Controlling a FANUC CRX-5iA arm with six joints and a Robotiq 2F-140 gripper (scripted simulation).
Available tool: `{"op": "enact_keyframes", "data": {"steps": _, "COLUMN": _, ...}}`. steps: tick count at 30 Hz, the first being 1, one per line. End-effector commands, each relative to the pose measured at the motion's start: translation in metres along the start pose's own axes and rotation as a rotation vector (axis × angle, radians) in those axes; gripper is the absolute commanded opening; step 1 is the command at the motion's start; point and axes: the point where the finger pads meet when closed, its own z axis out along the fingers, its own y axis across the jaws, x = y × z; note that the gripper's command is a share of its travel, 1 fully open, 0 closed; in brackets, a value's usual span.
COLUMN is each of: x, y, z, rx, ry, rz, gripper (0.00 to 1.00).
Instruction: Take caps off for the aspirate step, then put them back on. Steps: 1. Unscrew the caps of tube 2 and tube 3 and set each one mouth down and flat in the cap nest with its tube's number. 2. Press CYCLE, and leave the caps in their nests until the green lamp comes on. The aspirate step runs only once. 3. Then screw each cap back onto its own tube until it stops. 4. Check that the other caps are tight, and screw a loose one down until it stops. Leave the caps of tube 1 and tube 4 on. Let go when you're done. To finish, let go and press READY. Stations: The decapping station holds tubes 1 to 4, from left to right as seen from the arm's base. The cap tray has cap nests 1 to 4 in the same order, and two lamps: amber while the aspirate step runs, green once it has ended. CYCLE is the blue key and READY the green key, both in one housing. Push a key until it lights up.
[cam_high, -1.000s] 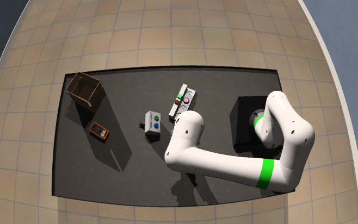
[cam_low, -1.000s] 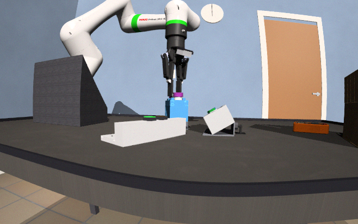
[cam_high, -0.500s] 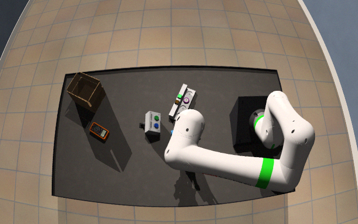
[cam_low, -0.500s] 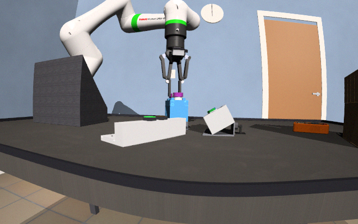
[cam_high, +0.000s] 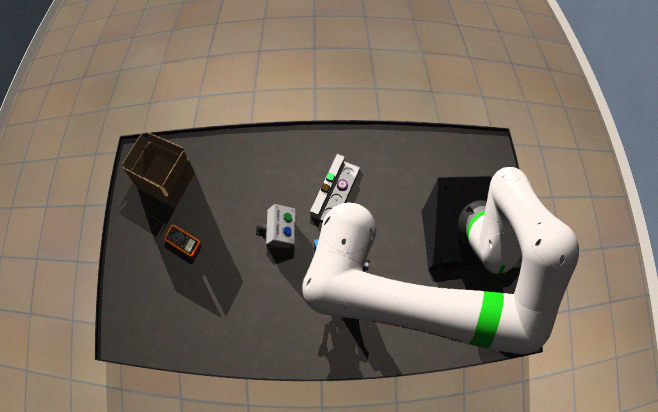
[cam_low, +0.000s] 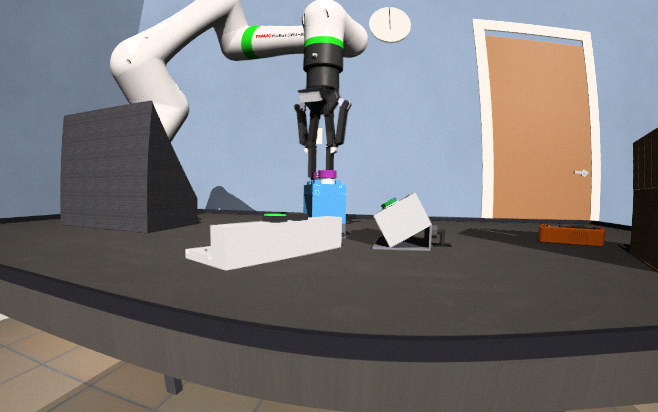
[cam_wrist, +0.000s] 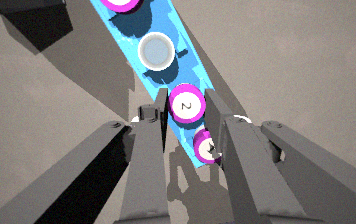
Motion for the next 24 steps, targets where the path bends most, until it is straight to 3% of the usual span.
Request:
{"op": "enact_keyframes", "data": {"steps": 1, "x": 0.0002, "y": -0.0006, "z": -0.0011, "rx": 0.001, "ry": 0.006, "rz": 0.008, "gripper": 0.41}}
{"op": "enact_keyframes", "data": {"steps": 13, "x": 0.0002, "y": -0.0006, "z": -0.001, "rx": 0.001, "ry": 0.006, "rz": 0.008, "gripper": 0.41}}
{"op": "enact_keyframes", "data": {"steps": 24, "x": 0.0001, "y": -0.0005, "z": -0.0009, "rx": -0.001, "ry": 0.006, "rz": -0.352, "gripper": 0.41}}
